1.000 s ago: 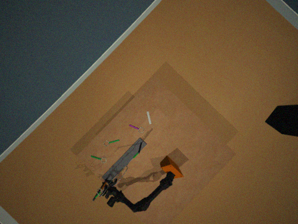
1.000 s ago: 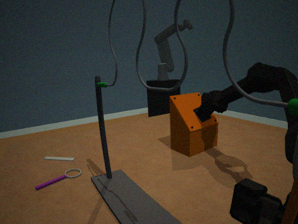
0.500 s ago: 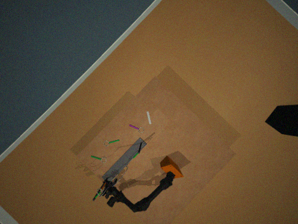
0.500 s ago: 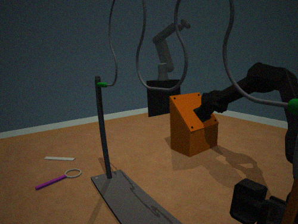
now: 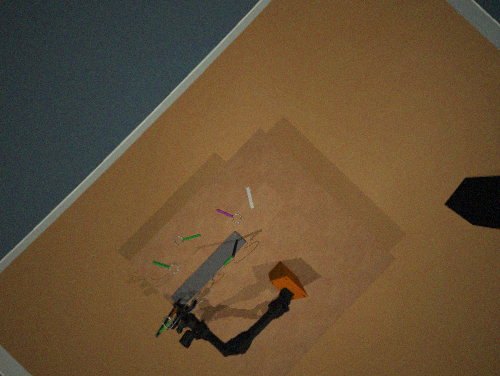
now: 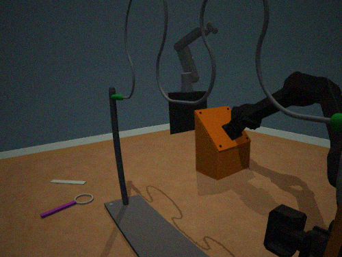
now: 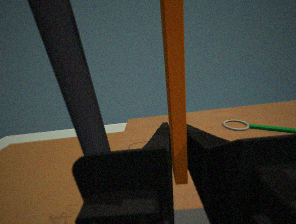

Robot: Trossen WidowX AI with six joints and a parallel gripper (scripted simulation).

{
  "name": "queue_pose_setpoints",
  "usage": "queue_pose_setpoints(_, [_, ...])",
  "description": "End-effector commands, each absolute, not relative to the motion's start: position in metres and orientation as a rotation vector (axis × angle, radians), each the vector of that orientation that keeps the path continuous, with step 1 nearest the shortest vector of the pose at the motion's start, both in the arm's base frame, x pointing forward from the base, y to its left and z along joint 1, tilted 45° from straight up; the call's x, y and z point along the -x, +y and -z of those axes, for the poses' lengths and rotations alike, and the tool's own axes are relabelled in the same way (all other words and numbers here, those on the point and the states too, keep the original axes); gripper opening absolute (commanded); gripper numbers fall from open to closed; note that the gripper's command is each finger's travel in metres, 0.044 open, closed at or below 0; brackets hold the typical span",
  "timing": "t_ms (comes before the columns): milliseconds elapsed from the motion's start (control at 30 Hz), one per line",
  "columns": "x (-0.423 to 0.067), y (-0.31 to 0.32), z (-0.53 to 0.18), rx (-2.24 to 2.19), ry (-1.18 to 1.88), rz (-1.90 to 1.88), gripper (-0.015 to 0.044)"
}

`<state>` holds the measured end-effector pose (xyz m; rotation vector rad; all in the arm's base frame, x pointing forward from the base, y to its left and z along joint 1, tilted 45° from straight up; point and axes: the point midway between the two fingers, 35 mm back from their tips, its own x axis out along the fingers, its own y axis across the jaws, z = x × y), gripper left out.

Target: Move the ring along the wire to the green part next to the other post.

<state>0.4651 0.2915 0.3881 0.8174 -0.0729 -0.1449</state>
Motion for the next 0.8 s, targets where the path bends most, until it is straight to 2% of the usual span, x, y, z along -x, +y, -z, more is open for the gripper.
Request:
queue_pose_setpoints(0, [-0.465,0.287,-0.391,-0.815,-0.074,0.143,-0.015])
queue_pose_setpoints(767, [-0.463,0.276,-0.399,-0.81,-0.076,0.138,-0.015])
